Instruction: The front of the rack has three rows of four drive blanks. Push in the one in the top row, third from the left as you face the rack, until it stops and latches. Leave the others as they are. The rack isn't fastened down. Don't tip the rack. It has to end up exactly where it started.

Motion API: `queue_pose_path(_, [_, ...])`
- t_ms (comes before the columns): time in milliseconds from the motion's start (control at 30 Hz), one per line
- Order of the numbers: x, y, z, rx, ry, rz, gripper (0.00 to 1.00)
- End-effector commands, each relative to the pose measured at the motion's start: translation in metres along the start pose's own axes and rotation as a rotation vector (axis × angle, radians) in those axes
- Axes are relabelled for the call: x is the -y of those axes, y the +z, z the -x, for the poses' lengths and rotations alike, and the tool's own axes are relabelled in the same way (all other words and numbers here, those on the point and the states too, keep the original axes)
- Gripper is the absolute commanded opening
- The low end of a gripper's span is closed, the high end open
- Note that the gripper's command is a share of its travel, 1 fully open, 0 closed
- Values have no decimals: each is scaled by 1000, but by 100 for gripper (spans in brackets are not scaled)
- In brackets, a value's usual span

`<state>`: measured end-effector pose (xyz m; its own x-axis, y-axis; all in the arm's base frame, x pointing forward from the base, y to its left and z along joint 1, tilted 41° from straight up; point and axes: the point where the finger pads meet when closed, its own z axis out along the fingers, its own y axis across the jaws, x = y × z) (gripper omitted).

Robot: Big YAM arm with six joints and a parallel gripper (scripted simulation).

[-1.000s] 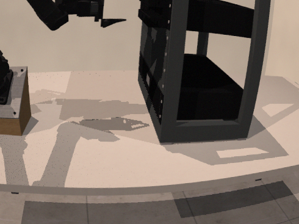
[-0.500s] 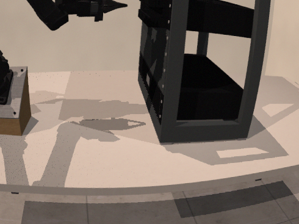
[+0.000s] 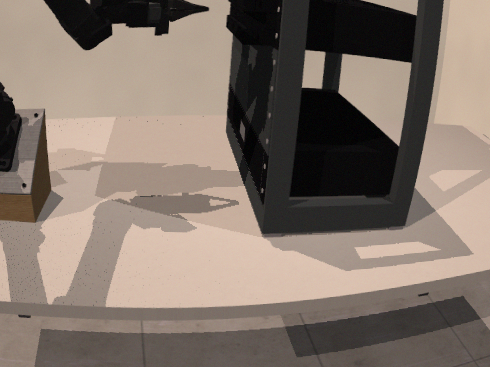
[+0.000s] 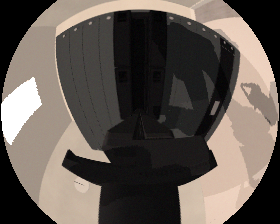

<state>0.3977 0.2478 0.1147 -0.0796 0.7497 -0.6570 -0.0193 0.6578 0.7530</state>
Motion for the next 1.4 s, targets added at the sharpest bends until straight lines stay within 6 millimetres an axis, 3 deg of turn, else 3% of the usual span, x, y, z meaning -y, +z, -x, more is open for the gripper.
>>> queue_pose_path(0, [-5, 10, 5, 22, 2, 7, 0])
queue_pose_path(300, [-6, 8, 5, 19, 0, 7, 0])
queue_pose_path(467, [-27, -27, 1, -8, -5, 10, 0])
queue_pose_path(567, [-31, -31, 2, -8, -2, 9, 0])
queue_pose_path(600, [-55, -21, 3, 14, 38, 37, 0])
queue_pose_path(667, [-49, -20, -3, 5, 22, 25, 0])
queue_pose_path(767, [-41, -3, 5, 21, 15, 9, 0])
queue_pose_path(1000, [-39, 50, 7, 22, 2, 8, 0])
queue_pose_path(1133, [-39, 51, 7, 22, 2, 9, 0])
queue_pose_path(1167, [-39, 30, 4, -1, 1, 28, 0])
queue_pose_path(1367, [-47, 39, 0, 7, 10, 35, 0])
